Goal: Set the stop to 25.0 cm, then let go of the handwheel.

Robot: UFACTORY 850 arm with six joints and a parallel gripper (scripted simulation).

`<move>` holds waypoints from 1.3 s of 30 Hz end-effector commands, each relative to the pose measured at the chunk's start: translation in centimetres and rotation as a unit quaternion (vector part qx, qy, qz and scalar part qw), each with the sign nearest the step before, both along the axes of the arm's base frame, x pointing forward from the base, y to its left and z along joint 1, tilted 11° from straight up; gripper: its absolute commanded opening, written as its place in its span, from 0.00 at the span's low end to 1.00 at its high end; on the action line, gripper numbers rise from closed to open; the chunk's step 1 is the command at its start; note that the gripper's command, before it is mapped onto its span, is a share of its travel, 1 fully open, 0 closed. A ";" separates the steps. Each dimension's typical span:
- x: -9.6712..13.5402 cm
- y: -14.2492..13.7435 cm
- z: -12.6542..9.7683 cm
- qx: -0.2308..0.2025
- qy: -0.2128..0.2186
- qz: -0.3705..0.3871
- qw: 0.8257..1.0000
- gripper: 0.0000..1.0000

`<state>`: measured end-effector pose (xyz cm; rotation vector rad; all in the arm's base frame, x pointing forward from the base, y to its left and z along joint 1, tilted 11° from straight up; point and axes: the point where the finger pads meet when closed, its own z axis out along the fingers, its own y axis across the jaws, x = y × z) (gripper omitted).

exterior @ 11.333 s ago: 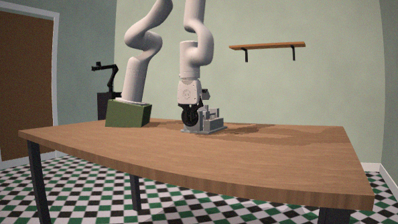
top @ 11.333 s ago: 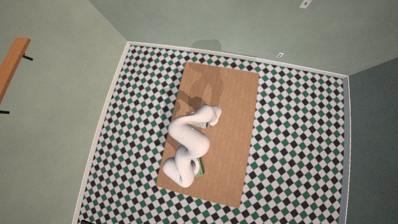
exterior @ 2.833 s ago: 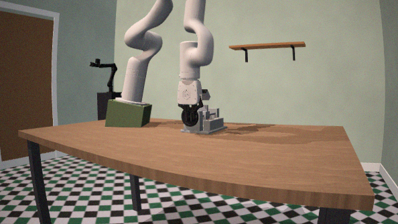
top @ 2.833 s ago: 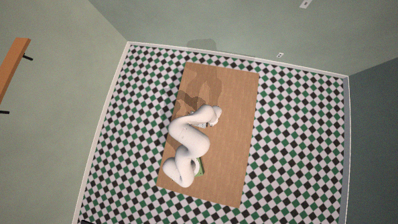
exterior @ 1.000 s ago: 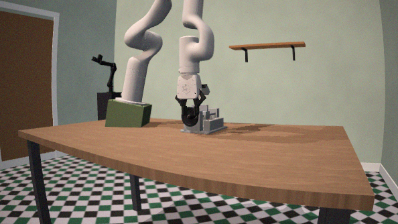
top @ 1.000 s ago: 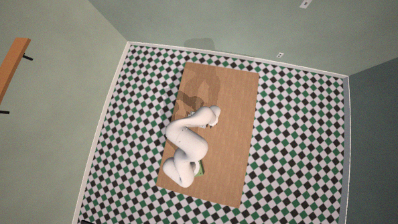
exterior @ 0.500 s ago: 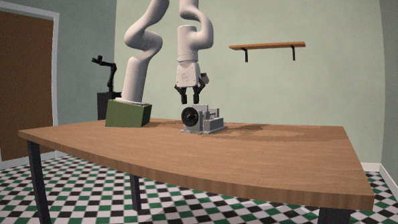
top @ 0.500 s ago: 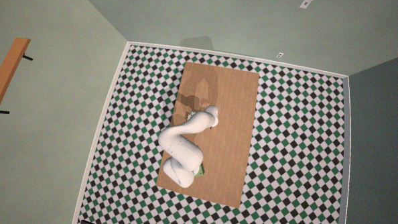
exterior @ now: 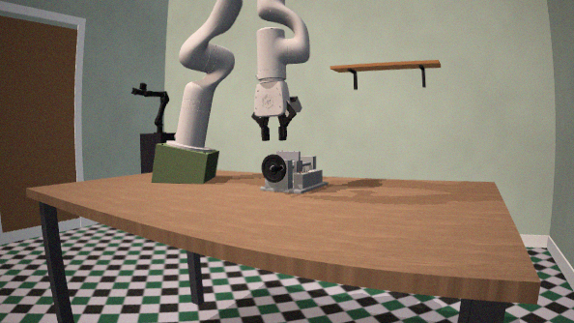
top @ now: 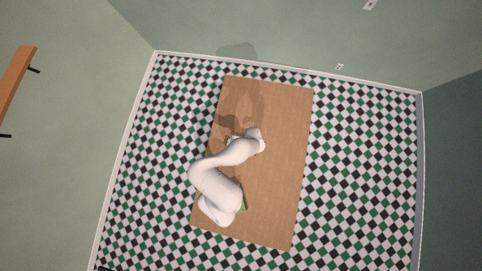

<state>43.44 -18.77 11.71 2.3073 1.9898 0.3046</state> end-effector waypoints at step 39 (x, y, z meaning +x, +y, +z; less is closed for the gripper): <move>4.2 17.0 2.1 -0.001 0.012 0.000 1.000 0.57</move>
